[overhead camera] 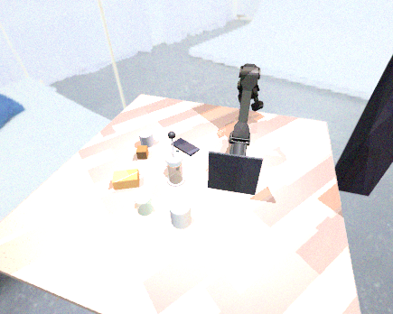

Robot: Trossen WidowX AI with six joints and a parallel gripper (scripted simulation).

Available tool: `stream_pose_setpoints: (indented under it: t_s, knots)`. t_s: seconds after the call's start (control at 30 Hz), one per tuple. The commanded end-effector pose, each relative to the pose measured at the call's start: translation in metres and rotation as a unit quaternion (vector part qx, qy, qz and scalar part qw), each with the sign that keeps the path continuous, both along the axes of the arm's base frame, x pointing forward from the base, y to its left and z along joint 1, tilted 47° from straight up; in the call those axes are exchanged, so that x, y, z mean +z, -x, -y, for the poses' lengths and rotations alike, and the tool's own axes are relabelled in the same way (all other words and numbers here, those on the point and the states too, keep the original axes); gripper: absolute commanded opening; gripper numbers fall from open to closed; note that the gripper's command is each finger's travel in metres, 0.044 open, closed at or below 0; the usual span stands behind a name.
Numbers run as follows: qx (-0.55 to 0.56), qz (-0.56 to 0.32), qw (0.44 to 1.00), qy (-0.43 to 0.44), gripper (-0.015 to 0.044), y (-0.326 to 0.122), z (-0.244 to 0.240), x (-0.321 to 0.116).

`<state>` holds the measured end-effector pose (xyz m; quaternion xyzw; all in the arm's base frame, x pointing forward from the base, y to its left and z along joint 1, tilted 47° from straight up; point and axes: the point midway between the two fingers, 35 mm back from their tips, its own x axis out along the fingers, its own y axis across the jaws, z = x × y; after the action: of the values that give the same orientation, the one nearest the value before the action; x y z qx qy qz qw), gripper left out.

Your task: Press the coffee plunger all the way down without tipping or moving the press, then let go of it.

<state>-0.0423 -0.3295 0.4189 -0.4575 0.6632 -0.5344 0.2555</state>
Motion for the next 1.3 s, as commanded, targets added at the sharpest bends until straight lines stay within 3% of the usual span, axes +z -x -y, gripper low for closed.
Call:
stream_pose_setpoints:
  t_s: [0.0,0.3,0.4,0.7,0.97,1.27]
  knots:
    - [0.095,0.067,0.993,-0.021,0.0440,-0.067,0.012,-0.028]
    - [0.267,0.192,0.939,-0.102,0.0440,-0.212,-0.017,-0.089]
    - [0.305,0.194,0.923,-0.129,0.0440,-0.244,-0.034,-0.104]
    - [0.407,0.252,0.848,-0.226,0.0440,-0.338,-0.128,-0.155]
    - [0.463,0.287,0.777,-0.315,0.0440,-0.380,-0.245,-0.203]
    - [0.515,0.286,0.710,-0.386,0.0440,-0.369,-0.379,-0.248]
